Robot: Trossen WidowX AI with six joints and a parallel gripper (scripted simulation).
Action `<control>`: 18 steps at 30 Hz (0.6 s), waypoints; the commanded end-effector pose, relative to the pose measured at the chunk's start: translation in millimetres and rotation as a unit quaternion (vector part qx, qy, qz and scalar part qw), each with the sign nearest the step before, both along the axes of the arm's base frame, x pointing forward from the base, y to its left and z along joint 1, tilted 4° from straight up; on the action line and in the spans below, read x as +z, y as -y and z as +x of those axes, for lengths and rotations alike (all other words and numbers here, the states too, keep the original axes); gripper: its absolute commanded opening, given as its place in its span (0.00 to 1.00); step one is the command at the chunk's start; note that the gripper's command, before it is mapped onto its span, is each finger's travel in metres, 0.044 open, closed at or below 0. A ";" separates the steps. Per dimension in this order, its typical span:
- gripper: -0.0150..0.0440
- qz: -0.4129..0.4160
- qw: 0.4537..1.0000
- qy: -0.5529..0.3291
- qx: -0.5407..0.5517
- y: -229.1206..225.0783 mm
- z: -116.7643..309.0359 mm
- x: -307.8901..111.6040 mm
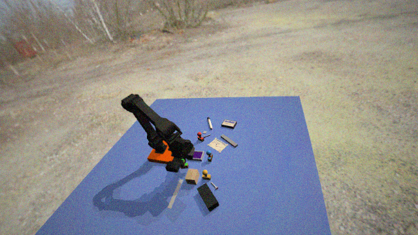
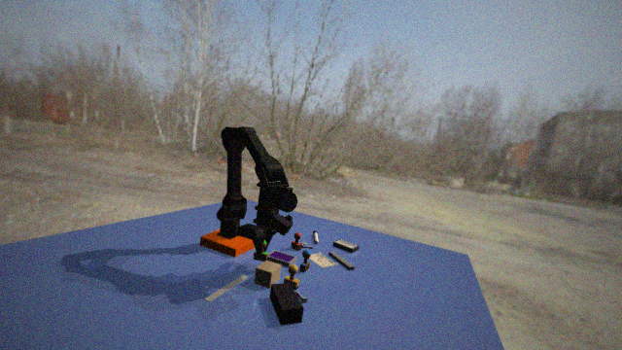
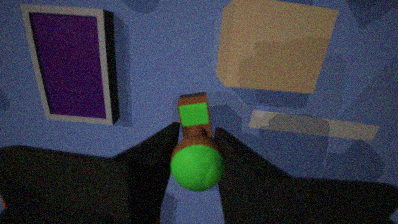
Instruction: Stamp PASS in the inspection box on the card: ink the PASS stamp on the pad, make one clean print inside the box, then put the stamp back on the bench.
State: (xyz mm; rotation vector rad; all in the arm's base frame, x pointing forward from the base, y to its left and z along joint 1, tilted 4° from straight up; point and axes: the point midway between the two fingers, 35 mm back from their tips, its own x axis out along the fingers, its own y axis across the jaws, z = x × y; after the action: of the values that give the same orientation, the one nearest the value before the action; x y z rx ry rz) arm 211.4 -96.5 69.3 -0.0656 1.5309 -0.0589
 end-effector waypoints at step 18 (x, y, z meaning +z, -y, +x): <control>0.25 0.002 1.000 0.003 -0.002 -1.4 0.1 11.3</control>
State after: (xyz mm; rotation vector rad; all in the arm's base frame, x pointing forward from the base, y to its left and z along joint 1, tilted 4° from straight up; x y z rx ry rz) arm 210.9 -95.7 78.0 -0.0644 1.5311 -0.0577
